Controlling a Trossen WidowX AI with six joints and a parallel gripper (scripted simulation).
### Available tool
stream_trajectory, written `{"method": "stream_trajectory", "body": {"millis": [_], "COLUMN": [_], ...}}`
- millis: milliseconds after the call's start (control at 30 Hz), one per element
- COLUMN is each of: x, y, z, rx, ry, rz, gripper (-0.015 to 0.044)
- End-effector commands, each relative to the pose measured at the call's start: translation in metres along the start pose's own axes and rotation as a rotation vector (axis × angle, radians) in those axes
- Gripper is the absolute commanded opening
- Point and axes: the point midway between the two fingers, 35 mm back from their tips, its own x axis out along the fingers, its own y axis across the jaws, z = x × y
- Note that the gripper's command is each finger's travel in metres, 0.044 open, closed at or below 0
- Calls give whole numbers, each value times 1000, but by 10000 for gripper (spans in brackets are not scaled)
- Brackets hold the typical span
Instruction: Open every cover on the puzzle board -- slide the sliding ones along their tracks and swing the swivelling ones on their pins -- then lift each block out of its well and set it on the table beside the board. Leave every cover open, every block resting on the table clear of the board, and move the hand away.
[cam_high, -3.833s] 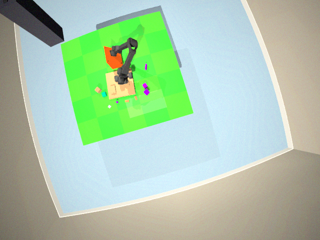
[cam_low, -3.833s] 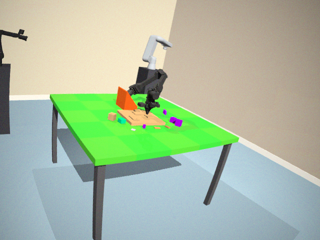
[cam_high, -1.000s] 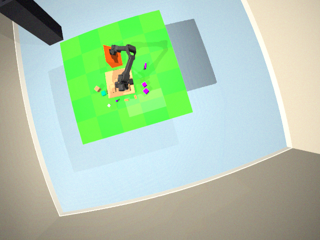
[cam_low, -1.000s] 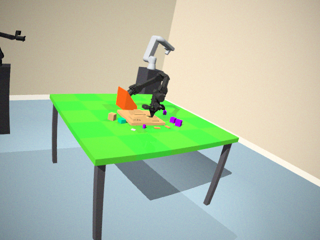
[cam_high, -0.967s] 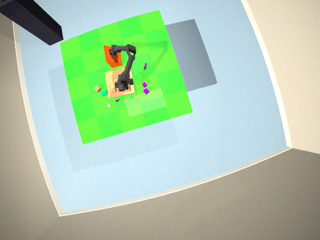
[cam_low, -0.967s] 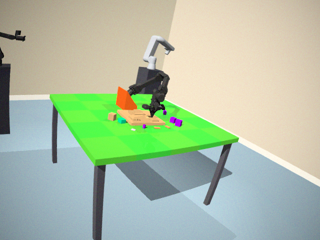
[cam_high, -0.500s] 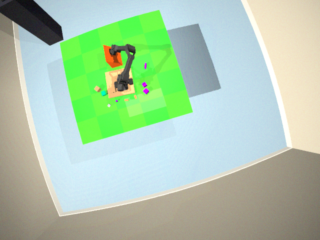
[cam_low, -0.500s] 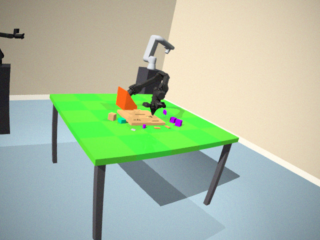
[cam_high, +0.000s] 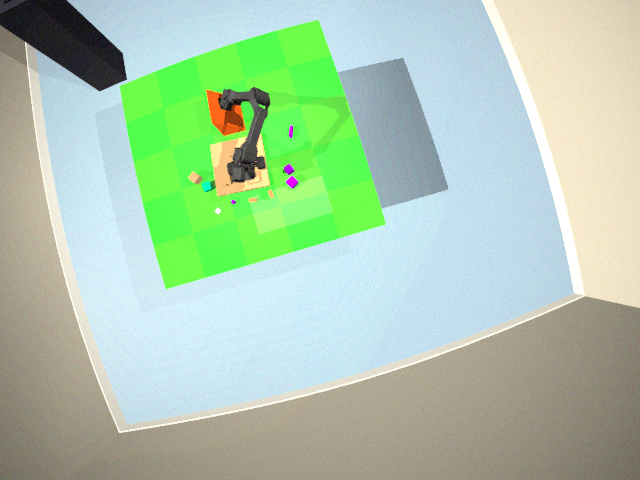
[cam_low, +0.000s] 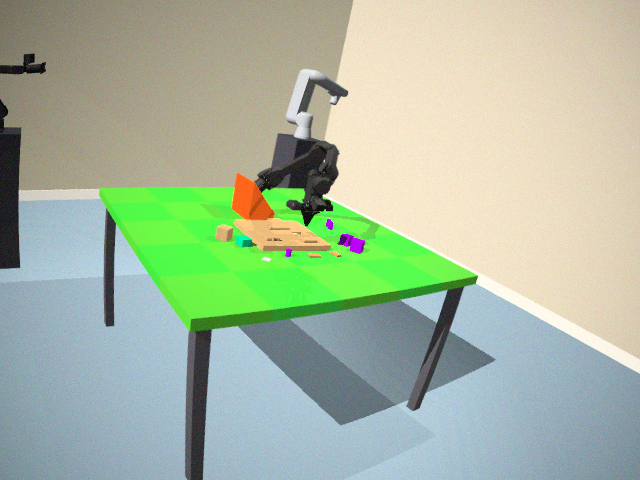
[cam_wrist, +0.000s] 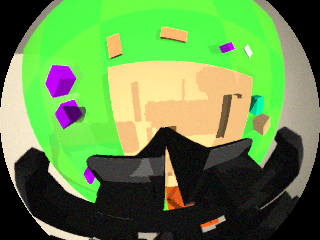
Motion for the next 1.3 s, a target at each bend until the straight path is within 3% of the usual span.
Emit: {"method": "stream_trajectory", "body": {"millis": [0,667,1267], "x": [0,-18,-14], "y": [-3,-69,-90], "z": [-3,-95,-173], "rx": [0,8,6], "ry": [1,4,13], "rz": [-2,-25,-6], "gripper": [0,0,0]}}
